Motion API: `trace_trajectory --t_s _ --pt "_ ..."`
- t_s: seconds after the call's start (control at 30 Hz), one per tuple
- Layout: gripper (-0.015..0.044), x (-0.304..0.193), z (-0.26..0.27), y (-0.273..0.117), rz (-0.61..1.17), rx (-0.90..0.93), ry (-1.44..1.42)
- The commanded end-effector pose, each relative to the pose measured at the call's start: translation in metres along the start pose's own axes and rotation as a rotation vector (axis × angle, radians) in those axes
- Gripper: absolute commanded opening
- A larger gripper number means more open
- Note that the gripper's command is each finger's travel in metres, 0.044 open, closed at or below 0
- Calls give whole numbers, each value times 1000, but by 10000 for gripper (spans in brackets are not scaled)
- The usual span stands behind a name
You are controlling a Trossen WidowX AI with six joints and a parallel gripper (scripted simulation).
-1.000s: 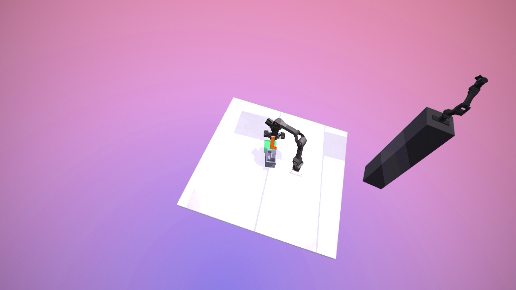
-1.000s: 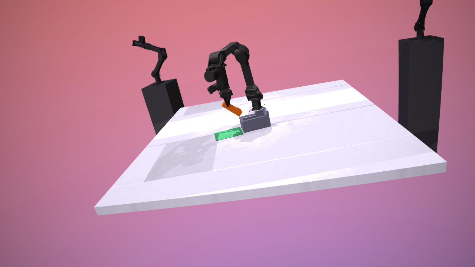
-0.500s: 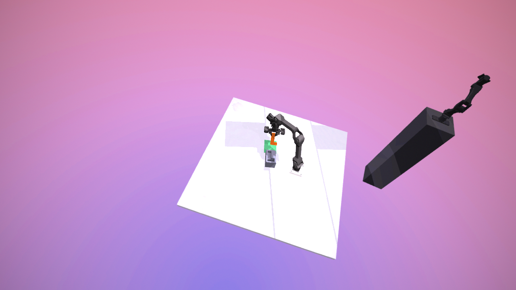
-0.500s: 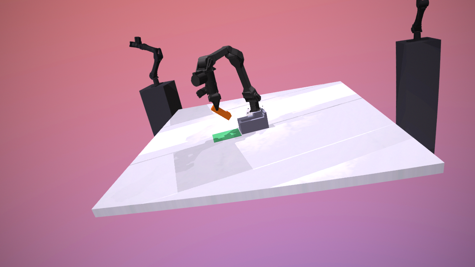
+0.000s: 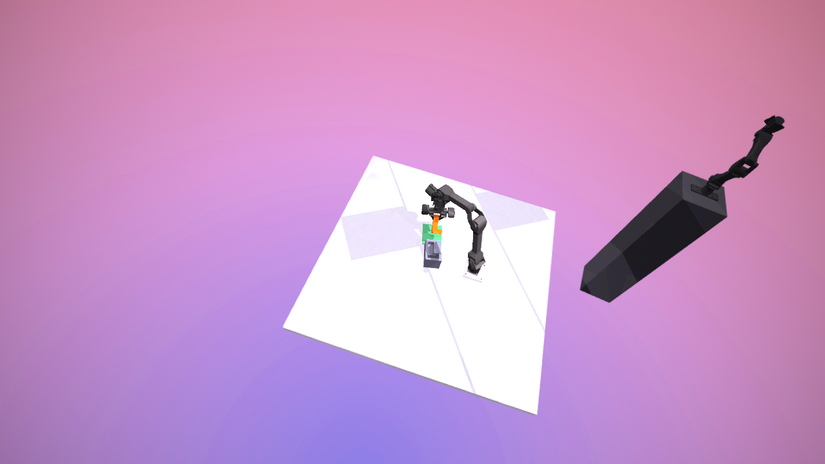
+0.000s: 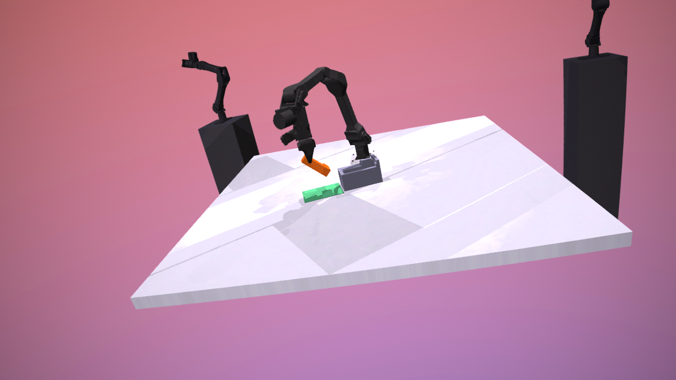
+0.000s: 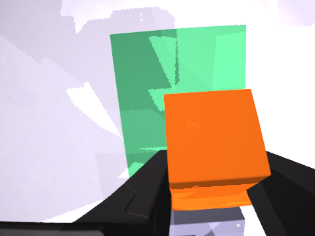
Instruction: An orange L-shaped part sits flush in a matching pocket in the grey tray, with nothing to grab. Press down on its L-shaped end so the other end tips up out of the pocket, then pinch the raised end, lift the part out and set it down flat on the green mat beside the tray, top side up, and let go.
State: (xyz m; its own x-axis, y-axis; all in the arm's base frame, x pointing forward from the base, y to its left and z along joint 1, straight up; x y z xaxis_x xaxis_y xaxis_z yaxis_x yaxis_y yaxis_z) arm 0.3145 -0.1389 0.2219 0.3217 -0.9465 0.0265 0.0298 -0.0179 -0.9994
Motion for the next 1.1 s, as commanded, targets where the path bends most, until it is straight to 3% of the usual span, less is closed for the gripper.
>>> trace_trajectory --t_s 0.0,1.07 --pt "0 0 0 5 1 3 -4" --pt "0 -1 0 57 1 3 -4"
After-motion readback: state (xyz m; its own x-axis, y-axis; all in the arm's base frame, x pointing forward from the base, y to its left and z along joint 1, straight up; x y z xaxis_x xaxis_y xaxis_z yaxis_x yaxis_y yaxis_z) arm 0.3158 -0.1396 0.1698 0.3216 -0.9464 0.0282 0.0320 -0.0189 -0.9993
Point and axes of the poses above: the point midway between the two fingers, 35 mm back from their tips, its own y axis out along the fingers, its own z axis across the jaws, x = y × z, the point moved 7 cm from there along -y, back along the fingers, and after that the axes turned 2 degrees about y, right-handed, at the moved point
